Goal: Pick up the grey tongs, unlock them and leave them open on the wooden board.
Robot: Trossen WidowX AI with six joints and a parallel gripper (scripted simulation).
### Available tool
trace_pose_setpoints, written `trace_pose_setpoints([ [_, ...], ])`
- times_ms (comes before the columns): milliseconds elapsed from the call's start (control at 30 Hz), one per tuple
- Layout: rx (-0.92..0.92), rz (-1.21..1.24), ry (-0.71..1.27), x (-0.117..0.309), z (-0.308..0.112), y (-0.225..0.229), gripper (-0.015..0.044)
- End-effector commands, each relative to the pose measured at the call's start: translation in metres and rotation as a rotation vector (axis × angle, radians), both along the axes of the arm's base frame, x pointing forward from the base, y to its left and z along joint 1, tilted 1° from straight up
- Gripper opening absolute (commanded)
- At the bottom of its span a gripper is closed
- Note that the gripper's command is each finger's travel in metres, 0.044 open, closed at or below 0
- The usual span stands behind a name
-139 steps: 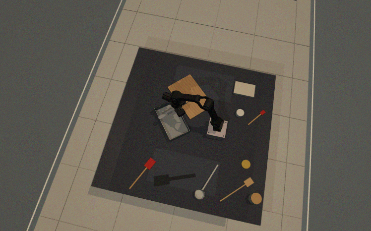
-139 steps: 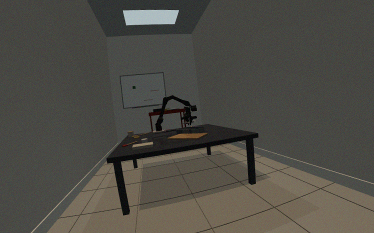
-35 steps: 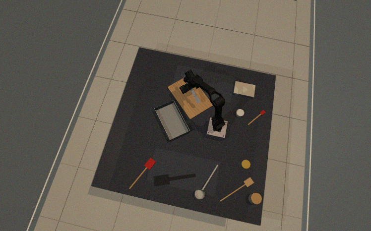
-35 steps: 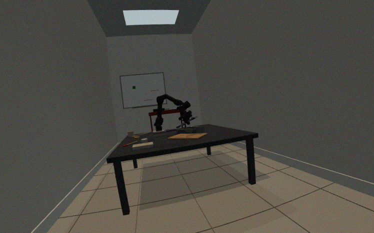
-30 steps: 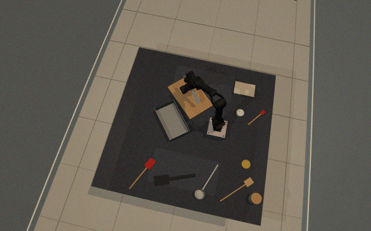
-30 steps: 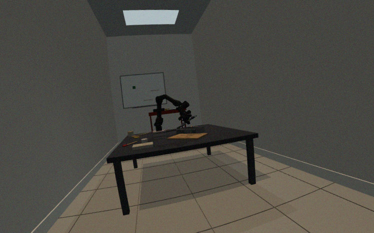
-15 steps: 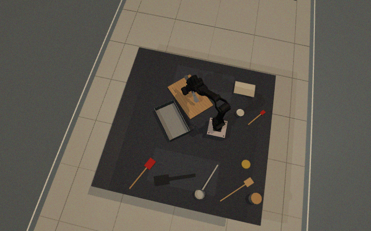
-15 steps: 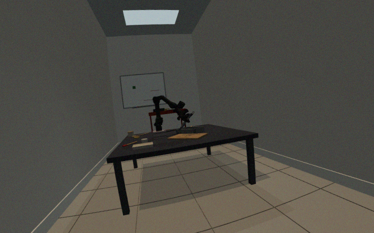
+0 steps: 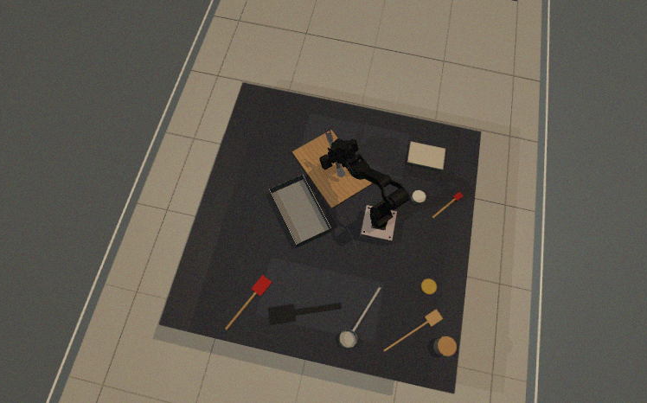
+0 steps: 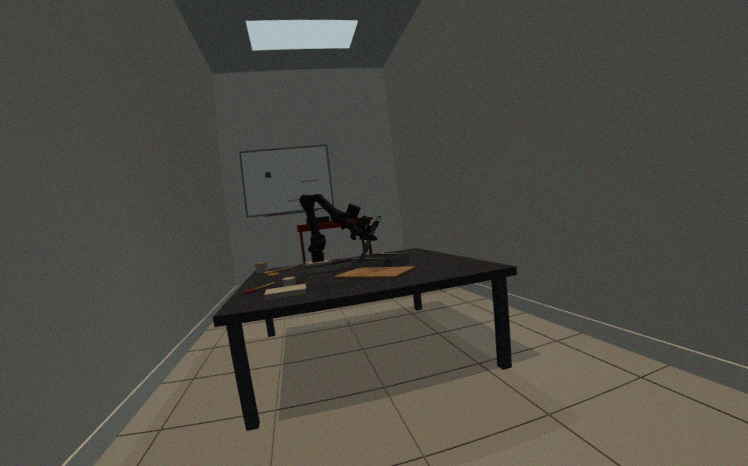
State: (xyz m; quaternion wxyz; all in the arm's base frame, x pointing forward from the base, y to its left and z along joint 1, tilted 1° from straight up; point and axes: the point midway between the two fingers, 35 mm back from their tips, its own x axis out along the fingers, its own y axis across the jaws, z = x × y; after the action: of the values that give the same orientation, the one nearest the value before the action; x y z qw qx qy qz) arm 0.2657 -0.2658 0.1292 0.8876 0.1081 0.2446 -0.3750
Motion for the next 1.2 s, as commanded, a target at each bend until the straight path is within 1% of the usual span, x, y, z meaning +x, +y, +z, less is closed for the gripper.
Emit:
trace_pose_setpoints([
  [0,-0.047,-0.004,-0.044,-0.004,0.007,0.004,-0.015],
  [300,-0.15,-0.006,-0.148,-0.017,0.018,0.016,-0.015],
  [1167,-0.153,-0.006,-0.15,-0.017,0.018,0.016,-0.015],
])
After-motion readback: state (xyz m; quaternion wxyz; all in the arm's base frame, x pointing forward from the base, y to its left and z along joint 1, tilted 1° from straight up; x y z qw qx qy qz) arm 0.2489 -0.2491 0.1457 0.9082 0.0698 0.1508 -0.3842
